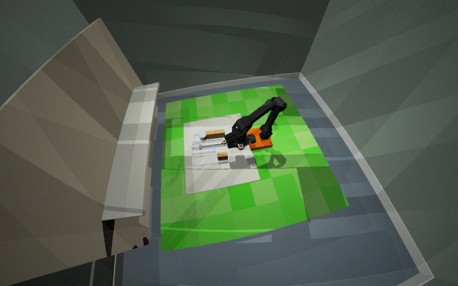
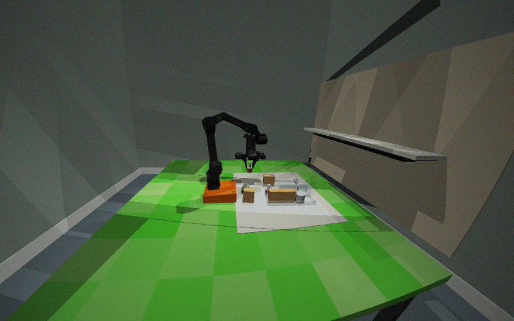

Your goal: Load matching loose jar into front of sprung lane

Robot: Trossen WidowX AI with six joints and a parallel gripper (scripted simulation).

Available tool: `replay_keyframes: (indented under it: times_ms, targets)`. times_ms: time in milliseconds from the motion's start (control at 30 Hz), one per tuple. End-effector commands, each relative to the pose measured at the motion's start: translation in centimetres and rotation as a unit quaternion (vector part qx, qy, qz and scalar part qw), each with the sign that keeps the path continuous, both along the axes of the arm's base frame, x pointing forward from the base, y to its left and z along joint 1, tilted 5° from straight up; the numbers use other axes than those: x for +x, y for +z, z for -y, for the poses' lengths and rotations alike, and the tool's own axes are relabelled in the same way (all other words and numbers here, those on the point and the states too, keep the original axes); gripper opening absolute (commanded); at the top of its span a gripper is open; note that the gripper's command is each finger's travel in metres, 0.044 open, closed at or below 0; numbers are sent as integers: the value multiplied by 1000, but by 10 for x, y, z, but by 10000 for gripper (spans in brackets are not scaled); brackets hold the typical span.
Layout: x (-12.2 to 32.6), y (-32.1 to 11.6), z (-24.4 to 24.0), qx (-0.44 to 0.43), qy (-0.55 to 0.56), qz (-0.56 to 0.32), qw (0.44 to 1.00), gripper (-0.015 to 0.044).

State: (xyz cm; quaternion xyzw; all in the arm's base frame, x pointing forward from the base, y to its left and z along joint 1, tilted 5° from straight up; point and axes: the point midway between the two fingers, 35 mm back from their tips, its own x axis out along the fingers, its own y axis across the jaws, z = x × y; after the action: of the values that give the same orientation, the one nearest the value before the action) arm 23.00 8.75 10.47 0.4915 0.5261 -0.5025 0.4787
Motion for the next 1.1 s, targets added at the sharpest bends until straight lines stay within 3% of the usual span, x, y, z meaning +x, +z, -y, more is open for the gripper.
replay_keyframes:
  times_ms: [0, 533, 1067]
  targets:
    - [6, 1, 5, 0, 35, 4, 999, 0]
    - [28, -14, 34, 10, 245, 13, 969, 0]
    - [45, -30, 68, 20, 445, 19, 895, 0]
